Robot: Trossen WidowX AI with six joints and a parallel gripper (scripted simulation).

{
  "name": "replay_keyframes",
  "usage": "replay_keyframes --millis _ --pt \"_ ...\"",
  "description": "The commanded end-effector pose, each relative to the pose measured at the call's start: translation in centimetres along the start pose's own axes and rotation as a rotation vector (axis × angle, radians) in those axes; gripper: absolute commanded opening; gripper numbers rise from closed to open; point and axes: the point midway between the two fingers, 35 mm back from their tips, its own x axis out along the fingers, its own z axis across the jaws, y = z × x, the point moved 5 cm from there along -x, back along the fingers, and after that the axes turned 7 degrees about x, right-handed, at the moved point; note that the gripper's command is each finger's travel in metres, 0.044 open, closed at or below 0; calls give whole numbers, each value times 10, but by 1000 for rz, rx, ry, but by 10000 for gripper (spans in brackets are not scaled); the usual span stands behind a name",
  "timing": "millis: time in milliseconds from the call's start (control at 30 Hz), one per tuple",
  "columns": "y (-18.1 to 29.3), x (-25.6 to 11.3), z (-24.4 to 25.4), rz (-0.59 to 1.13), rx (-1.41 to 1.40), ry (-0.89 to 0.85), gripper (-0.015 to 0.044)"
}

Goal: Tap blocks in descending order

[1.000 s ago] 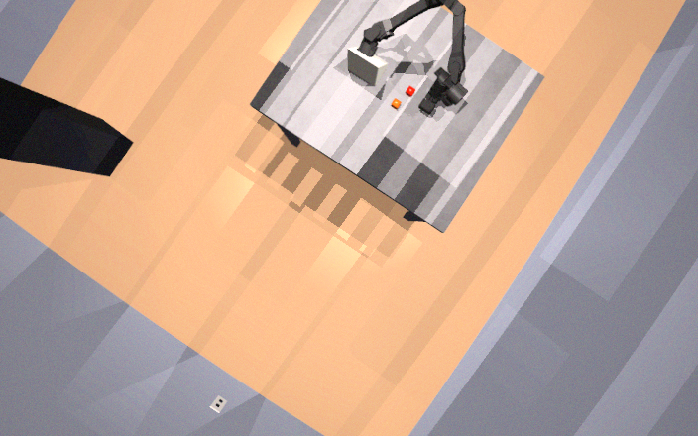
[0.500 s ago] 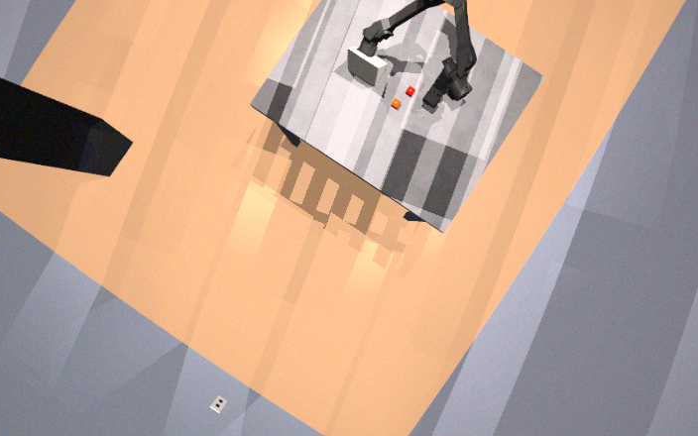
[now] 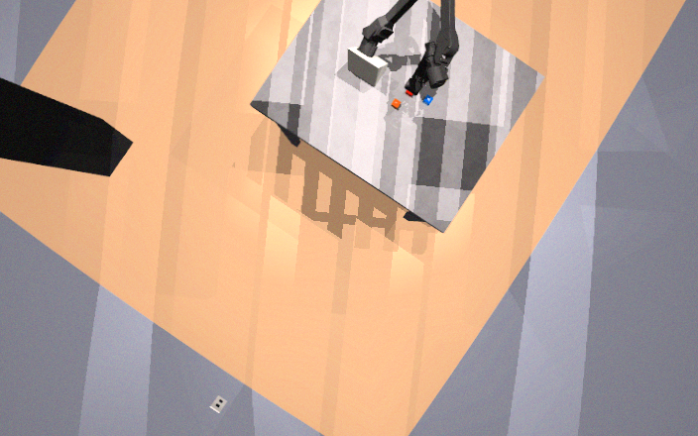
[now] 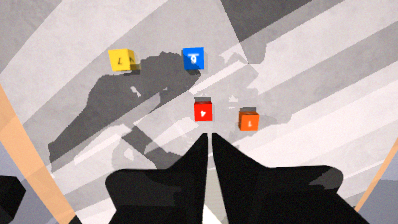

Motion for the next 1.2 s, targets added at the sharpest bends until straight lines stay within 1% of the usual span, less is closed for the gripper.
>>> replay_keyframes --millis 0,67,133,233,300,500,1167 --pt "19 2 -2 -2 -17 5 20" --pt "19 2 -2 -2 -17 5 20" --pt "17 13 -2 -2 -19 8 20" --pt "16 61 -2 -3 -22 7 20" --pt "18 81 -2 -2 -18 3 20" --pt "19 84 -2 -2 -18 2 20" --pt "19 114 -1 -2 -18 0 20"
